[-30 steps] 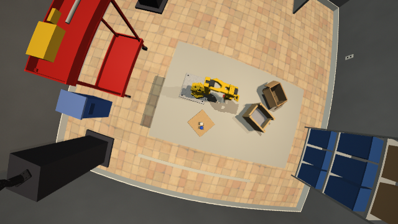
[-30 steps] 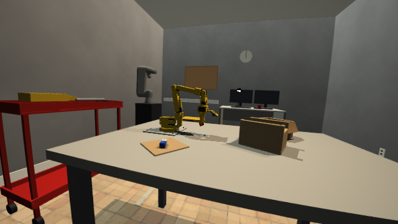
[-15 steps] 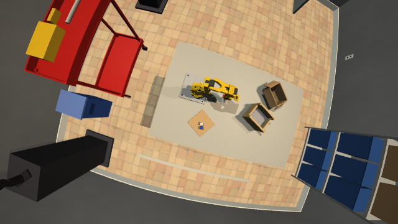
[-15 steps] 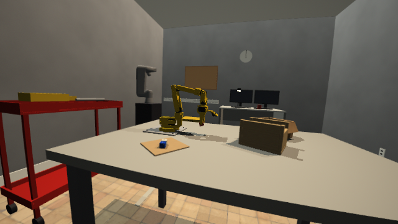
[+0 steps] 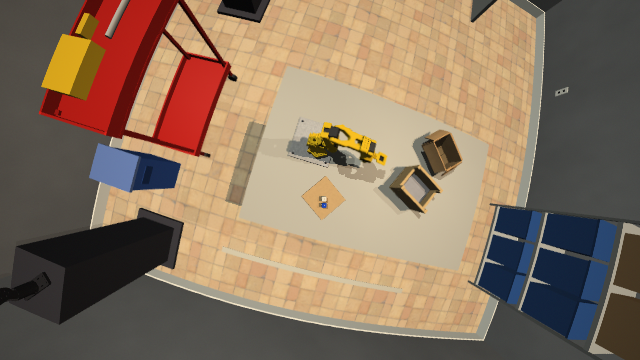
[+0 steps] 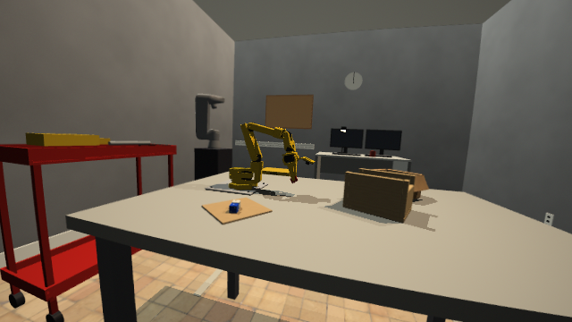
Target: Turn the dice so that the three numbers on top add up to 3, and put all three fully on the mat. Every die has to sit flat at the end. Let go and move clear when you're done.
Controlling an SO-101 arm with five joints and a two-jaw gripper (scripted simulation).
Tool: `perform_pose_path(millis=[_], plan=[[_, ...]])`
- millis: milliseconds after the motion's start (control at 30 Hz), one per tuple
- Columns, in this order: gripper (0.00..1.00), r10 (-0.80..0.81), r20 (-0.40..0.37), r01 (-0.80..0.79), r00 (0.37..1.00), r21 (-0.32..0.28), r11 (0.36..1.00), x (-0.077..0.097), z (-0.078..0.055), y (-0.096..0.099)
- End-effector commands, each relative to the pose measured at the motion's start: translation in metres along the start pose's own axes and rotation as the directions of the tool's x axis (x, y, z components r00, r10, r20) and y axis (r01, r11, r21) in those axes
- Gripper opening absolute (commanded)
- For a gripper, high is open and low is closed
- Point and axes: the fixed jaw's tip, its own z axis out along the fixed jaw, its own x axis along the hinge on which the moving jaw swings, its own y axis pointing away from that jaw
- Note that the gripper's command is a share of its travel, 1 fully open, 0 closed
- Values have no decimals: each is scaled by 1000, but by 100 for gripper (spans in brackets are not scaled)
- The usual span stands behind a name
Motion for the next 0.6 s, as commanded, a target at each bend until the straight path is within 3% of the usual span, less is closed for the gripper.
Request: perform_pose_path(millis=[0,167,567], plan=[[0,13,100,-13,995,2,1000,-7,0,-5],[0,20,158,-21,987,5,1000,-11,0,-7],[0,24,188,-25,982,6,1000,-14,1,-8]])
